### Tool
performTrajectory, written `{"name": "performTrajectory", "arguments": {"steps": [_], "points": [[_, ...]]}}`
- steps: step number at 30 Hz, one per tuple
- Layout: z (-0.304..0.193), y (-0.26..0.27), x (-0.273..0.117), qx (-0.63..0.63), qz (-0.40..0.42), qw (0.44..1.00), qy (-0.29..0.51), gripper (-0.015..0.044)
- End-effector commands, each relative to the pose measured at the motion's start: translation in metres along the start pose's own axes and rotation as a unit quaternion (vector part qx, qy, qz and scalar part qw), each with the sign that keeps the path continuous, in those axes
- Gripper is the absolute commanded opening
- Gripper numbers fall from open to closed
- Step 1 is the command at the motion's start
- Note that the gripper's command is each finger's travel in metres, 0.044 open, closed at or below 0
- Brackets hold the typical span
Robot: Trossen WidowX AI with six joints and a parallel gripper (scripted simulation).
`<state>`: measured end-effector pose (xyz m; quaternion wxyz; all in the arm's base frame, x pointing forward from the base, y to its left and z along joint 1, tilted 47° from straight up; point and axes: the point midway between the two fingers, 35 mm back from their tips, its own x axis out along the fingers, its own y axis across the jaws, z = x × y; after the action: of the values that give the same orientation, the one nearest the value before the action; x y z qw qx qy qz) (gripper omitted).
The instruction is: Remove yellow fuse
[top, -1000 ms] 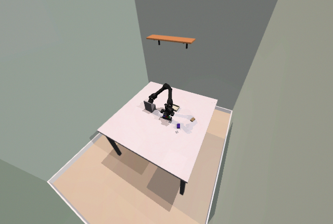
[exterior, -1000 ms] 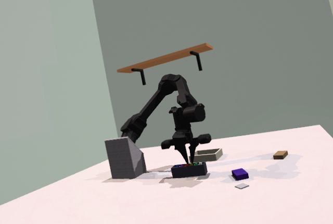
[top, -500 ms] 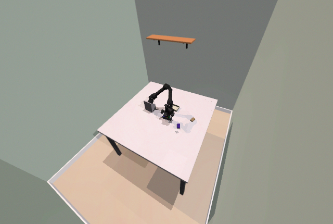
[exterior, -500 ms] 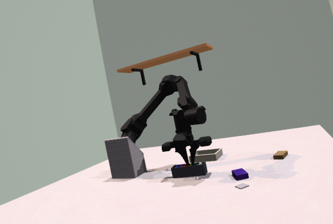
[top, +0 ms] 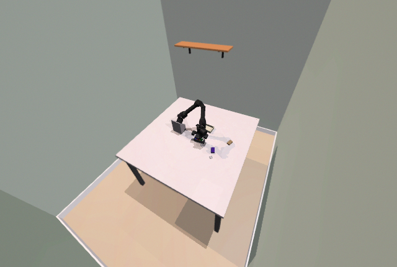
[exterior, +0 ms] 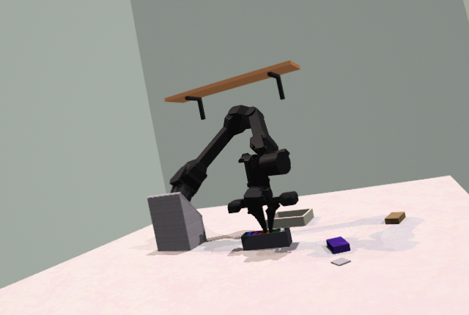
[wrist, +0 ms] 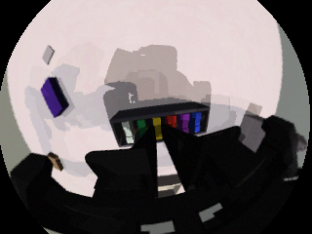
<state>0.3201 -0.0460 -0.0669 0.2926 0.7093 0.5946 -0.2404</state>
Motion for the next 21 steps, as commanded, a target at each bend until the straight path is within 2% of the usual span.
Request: {"name": "performTrajectory", "arguments": {"steps": [1,21], "points": [[0.0002,0.0002,-0.0016,0.0,0.0,1.0,0.0,0.0],[0.0006,0.0005,-0.0113,0.001,0.001,1.0,0.0,0.0]]}}
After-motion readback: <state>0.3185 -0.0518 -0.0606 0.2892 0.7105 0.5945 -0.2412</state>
